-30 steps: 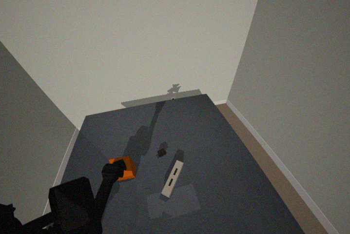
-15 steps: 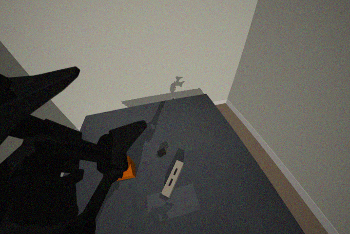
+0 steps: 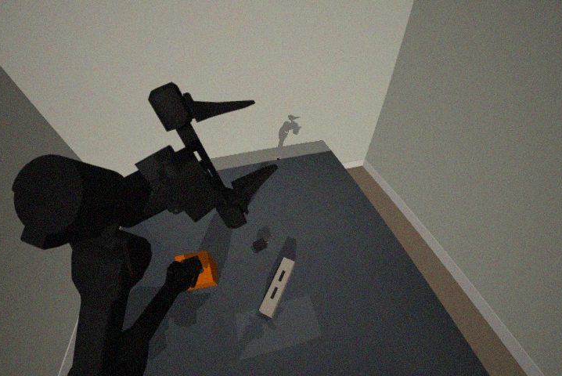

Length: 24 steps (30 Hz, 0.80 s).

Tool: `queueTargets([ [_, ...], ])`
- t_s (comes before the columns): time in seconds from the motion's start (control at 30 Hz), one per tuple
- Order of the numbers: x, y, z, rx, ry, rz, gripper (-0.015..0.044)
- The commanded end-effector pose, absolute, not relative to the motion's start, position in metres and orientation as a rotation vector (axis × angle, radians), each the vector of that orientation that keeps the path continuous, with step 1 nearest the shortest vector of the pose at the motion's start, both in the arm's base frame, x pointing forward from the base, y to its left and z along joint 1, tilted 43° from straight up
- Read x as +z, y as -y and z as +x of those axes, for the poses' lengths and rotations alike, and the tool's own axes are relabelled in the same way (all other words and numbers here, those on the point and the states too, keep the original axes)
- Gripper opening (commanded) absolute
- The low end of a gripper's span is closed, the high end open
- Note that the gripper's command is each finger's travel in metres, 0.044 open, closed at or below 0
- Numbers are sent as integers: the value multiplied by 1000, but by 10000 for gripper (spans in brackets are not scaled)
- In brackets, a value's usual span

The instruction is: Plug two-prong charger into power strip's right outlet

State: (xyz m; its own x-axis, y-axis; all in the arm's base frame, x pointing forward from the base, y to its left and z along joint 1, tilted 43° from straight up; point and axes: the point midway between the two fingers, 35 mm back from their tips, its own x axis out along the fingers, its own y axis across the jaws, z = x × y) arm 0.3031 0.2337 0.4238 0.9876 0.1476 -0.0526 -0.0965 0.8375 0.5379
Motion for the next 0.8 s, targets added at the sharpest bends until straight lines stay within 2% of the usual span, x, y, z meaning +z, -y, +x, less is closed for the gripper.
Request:
queueTargets([
  [0.0,385,-238,321,83,-172,444,440],
  [0.77,209,-208,369,-122,-589,36,440],
])
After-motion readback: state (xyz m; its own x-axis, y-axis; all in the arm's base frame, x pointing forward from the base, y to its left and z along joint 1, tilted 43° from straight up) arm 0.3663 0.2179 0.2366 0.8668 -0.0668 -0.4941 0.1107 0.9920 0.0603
